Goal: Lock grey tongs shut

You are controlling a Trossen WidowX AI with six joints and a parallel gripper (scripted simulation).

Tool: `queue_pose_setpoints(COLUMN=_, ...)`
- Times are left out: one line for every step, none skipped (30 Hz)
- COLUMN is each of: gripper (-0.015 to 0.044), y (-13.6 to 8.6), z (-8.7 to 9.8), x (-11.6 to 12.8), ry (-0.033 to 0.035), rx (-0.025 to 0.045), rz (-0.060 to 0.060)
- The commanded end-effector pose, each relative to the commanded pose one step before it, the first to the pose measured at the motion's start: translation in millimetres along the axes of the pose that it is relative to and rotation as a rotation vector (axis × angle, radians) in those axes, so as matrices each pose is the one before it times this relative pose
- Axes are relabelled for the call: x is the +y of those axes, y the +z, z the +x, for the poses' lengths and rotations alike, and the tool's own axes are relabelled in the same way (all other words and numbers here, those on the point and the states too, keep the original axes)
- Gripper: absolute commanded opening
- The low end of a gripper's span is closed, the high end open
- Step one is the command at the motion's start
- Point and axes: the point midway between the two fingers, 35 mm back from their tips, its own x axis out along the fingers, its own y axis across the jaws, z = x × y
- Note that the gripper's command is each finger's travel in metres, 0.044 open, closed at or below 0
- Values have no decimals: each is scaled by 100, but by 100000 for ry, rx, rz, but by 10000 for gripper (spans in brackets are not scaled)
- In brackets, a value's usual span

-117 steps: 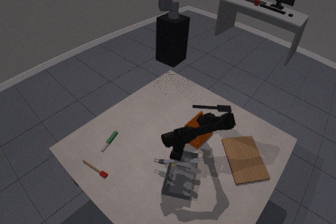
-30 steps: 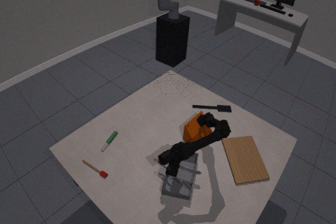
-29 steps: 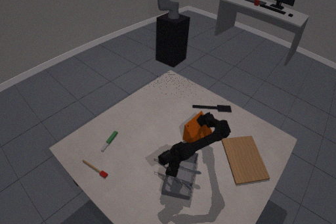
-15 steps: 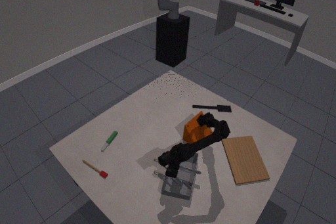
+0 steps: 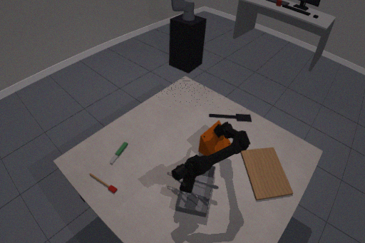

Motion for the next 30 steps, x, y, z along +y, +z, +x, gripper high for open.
queue_pose_setpoints(gripper=-150, y=-22, z=-8, x=-11, ry=19, rx=-12, rz=-73)
queue_pose_setpoints(gripper=-124, y=31, z=-225, x=31, ry=-6, rx=-21, rz=136)
queue_pose_setpoints(gripper=-97, y=53, z=-409, x=53, ry=-10, rx=-33, rz=247)
queue_pose_setpoints(gripper=-71, y=71, z=-613, x=69, ry=-12, rx=-39, rz=369)
queue_pose_setpoints(gripper=-45, y=72, z=-729, x=68, ry=-9, rx=-29, rz=437)
queue_pose_setpoints(gripper=-19, y=69, z=-867, x=60, ry=-2, rx=-10, rz=518)
queue_pose_setpoints(gripper=8, y=58, z=-1027, x=43, ry=9, rx=21, rz=610)
queue_pose_setpoints(gripper=34, y=34, z=-1196, x=13, ry=28, rx=68, rz=705)
queue_pose_setpoints(gripper=60, y=-3, z=-1307, x=-31, ry=54, rx=128, rz=767)
queue_pose_setpoints(gripper=86, y=-48, z=-1341, x=-79, ry=83, rx=189, rz=783)
queue_pose_setpoints(gripper=113, y=-72, z=-1082, x=-99, ry=89, rx=195, rz=629)
queue_pose_setpoints(gripper=139, y=-59, z=-653, x=-74, ry=64, rx=136, rz=379)
queue_pose_setpoints(gripper=165, y=-22, z=-218, x=-27, ry=23, rx=48, rz=126)
queue_pose_setpoints(gripper=191, y=0, z=0, x=0, ry=0, rx=0, rz=0)
queue_pose_setpoints(gripper=218, y=0, z=0, x=0, ry=0, rx=0, rz=0)
queue_pose_setpoints(gripper=244, y=0, z=0, x=0, ry=0, rx=0, rz=0)
queue_pose_setpoints(gripper=270, y=-42, z=1394, x=266, ry=1098, rx=-742, rz=-1099)
queue_pose_setpoints(gripper=296, y=0, z=0, x=0, ry=0, rx=0, rz=0)
queue_pose_setpoints(gripper=323, y=0, z=0, x=0, ry=0, rx=0, rz=0)
queue_pose_setpoints(gripper=349, y=0, z=0, x=0, ry=0, rx=0, rz=0)
queue_pose_setpoints(gripper=375, y=276, z=-525, x=1, ry=919, rx=-638, rz=-19)
queue_pose_setpoints(gripper=401, y=0, z=0, x=0, ry=0, rx=0, rz=0)
queue_pose_setpoints(gripper=427, y=0, z=0, x=0, ry=0, rx=0, rz=0)
queue_pose_setpoints(gripper=440, y=0, z=0, x=0, ry=0, rx=0, rz=0)
queue_pose_setpoints(gripper=440, y=0, z=0, x=0, ry=0, rx=0, rz=0)
queue_pose_setpoints(gripper=440, y=-94, z=201, x=-10, ry=-450, rx=291, rz=-72)
queue_pose_setpoints(gripper=440, y=-12, z=195, x=-28, ry=-133, rx=41, rz=1293)
queue_pose_setpoints(gripper=440, y=-20, z=330, x=-50, ry=-227, rx=65, rz=2188)
queue_pose_setpoints(gripper=440, y=-32, z=497, x=-82, ry=-343, rx=89, rz=3294)
queue_pose_setpoints(gripper=440, y=-36, z=535, x=-98, ry=-372, rx=84, rz=3545)
